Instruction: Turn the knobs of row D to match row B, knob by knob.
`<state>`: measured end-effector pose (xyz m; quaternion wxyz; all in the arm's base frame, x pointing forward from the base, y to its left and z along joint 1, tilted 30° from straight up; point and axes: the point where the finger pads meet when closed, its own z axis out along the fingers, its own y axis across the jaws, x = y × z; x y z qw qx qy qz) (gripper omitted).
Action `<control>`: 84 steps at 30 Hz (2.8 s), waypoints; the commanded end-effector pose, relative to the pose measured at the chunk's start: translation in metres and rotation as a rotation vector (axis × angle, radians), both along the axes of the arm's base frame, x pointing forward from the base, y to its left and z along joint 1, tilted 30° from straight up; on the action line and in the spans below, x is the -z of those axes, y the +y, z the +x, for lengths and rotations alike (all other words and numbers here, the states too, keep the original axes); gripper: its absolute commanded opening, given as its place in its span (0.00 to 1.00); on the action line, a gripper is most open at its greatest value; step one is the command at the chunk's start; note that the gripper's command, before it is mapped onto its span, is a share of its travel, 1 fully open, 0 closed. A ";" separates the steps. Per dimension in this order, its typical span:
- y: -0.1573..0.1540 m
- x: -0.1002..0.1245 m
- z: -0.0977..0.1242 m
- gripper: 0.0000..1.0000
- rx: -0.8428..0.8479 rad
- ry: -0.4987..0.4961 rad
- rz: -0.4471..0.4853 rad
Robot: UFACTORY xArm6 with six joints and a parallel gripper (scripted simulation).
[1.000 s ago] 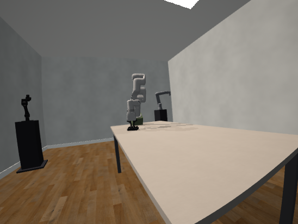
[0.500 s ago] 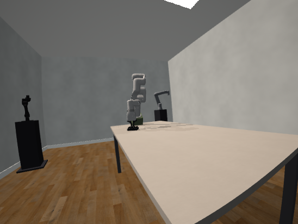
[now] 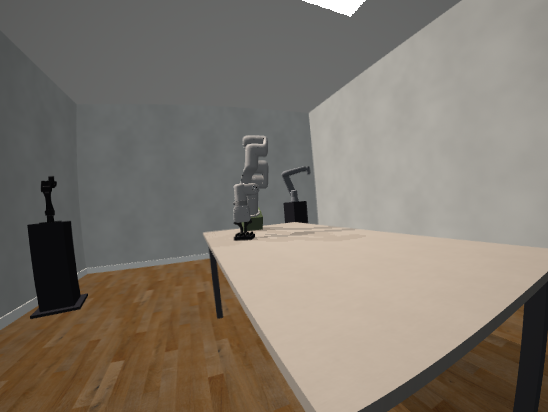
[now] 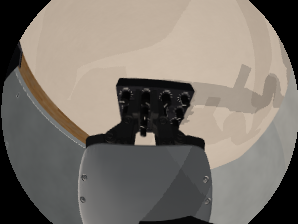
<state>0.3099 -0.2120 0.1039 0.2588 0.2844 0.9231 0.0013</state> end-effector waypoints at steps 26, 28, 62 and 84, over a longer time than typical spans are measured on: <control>0.000 -0.001 0.000 0.08 0.043 -0.009 0.022; 0.000 -0.001 0.000 0.08 0.058 -0.011 0.030; 0.000 -0.001 0.000 0.08 0.544 -0.093 0.300; 0.000 -0.001 0.000 0.08 1.001 -0.170 0.553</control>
